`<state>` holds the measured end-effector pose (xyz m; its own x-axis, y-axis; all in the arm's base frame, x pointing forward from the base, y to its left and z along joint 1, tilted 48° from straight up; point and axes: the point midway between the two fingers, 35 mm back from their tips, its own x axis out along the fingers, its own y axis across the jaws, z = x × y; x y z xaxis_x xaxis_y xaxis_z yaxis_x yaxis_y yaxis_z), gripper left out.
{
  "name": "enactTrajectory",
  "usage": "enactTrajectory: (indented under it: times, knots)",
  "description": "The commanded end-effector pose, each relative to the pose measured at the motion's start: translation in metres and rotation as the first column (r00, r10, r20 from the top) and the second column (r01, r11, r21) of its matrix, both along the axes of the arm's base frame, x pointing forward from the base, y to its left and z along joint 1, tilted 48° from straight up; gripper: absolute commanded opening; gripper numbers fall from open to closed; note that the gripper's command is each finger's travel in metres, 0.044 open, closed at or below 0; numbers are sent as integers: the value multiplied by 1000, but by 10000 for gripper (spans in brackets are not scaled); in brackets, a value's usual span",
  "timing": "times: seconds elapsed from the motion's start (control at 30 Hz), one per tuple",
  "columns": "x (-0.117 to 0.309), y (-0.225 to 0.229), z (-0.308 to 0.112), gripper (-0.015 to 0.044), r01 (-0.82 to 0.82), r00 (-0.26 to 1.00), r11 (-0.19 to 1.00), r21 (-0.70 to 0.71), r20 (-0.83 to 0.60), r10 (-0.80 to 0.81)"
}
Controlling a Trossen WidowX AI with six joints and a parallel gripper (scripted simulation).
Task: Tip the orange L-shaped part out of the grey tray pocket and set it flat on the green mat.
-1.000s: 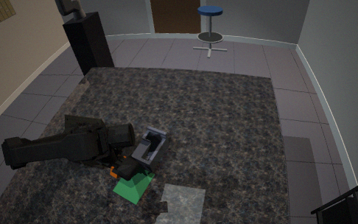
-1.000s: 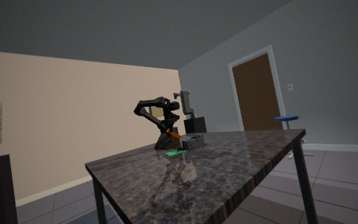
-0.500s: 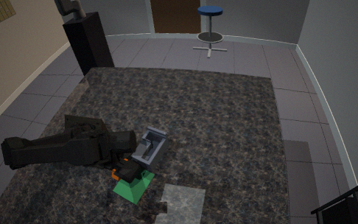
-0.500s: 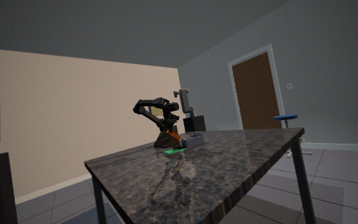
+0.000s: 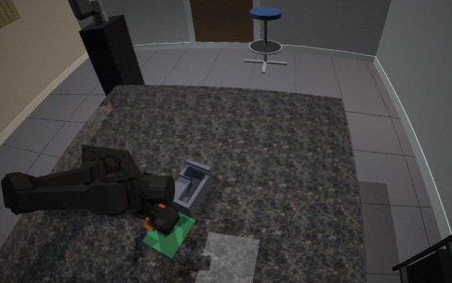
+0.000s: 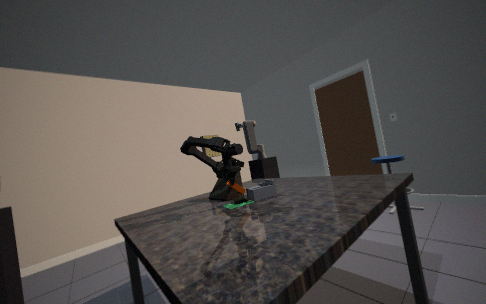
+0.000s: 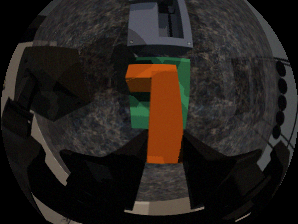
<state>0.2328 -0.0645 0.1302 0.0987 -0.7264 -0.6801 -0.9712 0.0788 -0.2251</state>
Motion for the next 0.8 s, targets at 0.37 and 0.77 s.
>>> enactTrajectory:
  times: [0.37,0.77]
  knots:
    - [0,-17,-16,0,-3,1000,1000,-7,-10,3]
    - [1,-32,-29,0,-3,1000,1000,-9,-10,3]
